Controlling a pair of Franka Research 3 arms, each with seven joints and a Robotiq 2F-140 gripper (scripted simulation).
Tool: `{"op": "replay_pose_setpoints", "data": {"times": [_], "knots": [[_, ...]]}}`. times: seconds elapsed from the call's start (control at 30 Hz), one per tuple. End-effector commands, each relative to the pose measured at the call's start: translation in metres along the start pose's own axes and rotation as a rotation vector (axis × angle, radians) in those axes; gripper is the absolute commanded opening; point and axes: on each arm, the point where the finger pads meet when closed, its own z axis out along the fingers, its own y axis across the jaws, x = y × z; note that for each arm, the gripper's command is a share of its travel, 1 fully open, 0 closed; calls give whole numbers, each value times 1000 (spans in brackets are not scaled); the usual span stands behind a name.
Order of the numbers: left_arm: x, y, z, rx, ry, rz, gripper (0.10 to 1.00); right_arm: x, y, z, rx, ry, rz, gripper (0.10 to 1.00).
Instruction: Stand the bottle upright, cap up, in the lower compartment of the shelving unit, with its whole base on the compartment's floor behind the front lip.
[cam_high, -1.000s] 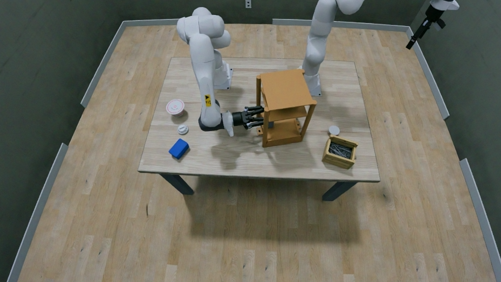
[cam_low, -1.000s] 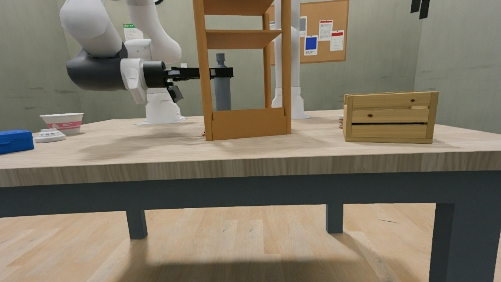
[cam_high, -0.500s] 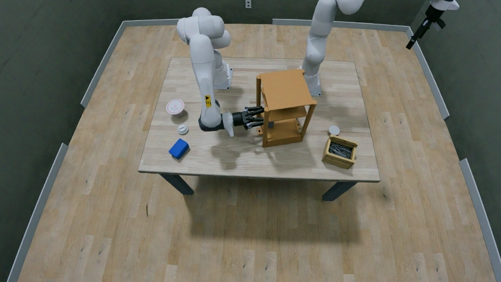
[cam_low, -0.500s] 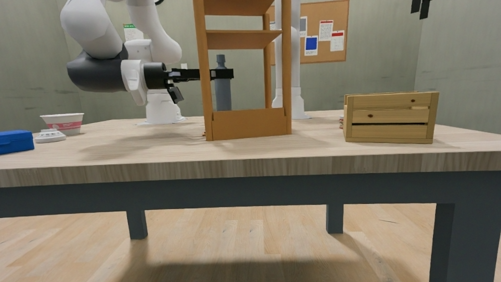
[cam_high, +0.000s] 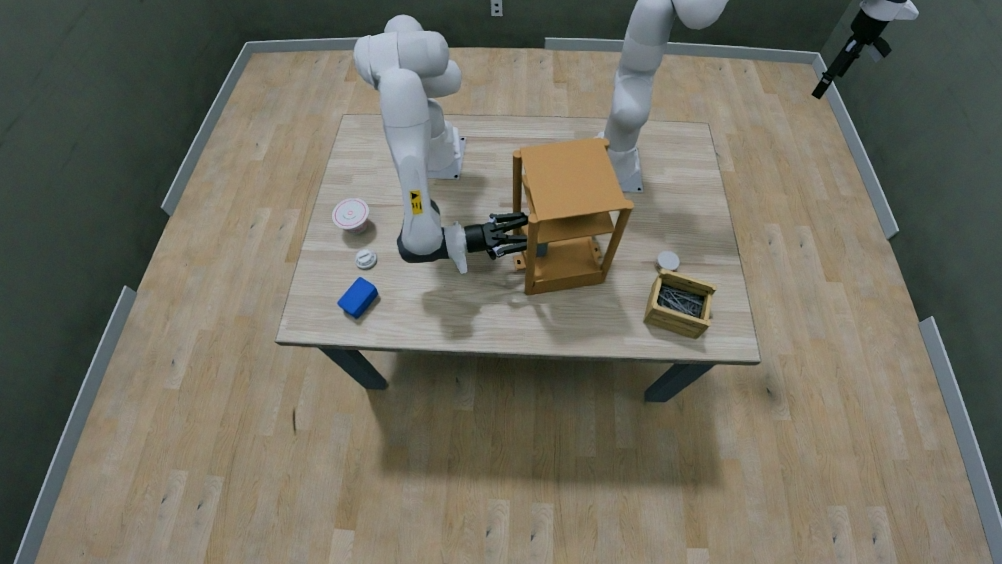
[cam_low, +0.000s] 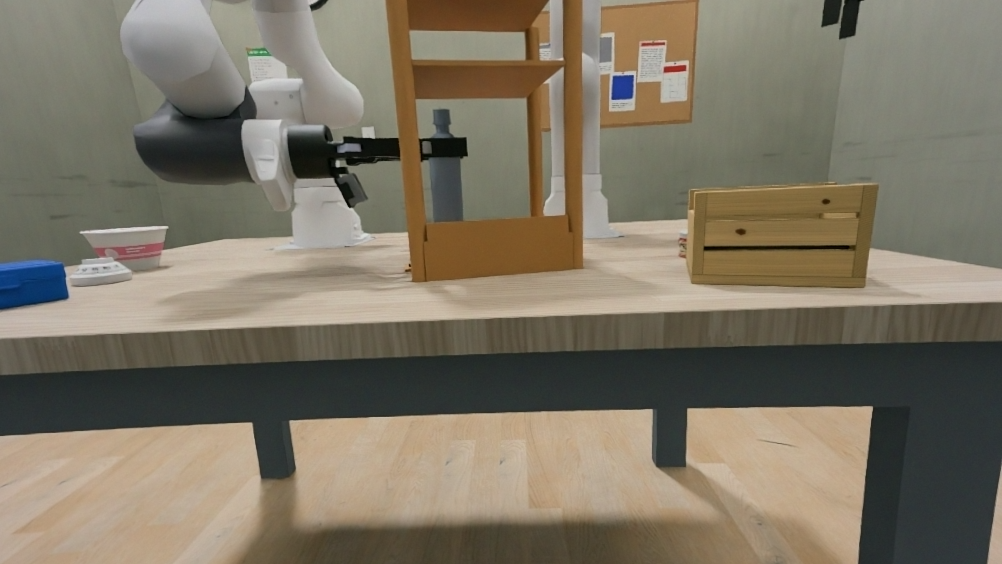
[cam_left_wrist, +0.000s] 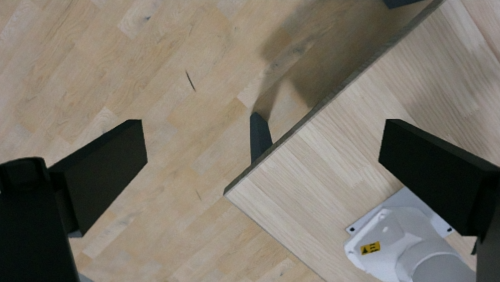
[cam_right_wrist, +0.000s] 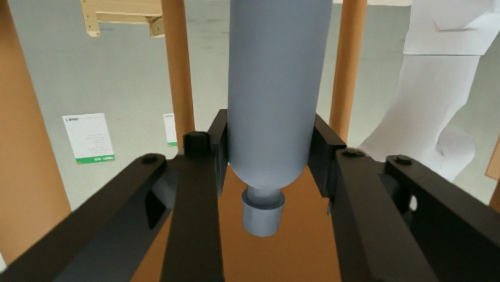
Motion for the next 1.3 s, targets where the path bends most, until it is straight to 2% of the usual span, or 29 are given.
{"op": "replay_pose_setpoints", "data": {"times": [0.0, 0.37, 0.4, 0.47, 0.5, 0.57, 0.6, 0.67, 0.7, 0.83, 0.87, 1.27], "knots": [[0, 0, 0, 0, 0, 0, 1000, -1, -1, 1, 0, -3, -6, 99], [0, 0, 0, 0, 0, 0, 1000, -1, -1, 1, 0, -3, -6, 99], [0, 0, 0, 0, 0, 0, 1000, -1, -1, 1, 0, -3, -6, 171], [0, 0, 0, 0, 0, 0, 1000, -1, -1, 1, 0, -3, -6, 171], [0, 0, 0, 0, 0, 0, 1000, -1, -1, 1, 0, -3, -6, 244], [0, 0, 0, 0, 0, 0, 1000, -1, -1, 1, 0, -3, -6, 244], [0, 0, 0, 0, 0, 0, 1000, -1, -1, 1, 0, -3, -6, 316], [0, 0, 0, 0, 0, 0, 1000, -1, -1, 1, 0, -3, -6, 316], [0, 0, 0, 0, 0, 0, 1000, -1, -1, 1, 0, -3, -6, 388], [0, 0, 0, 0, 0, 0, 1000, -1, -1, 1, 0, -3, -6, 388], [0, 0, 0, 0, 0, 0, 1000, -1, -1, 1, 0, -3, -6, 461], [0, 0, 0, 0, 0, 0, 1000, -1, -1, 1, 0, -3, -6, 461]]}}
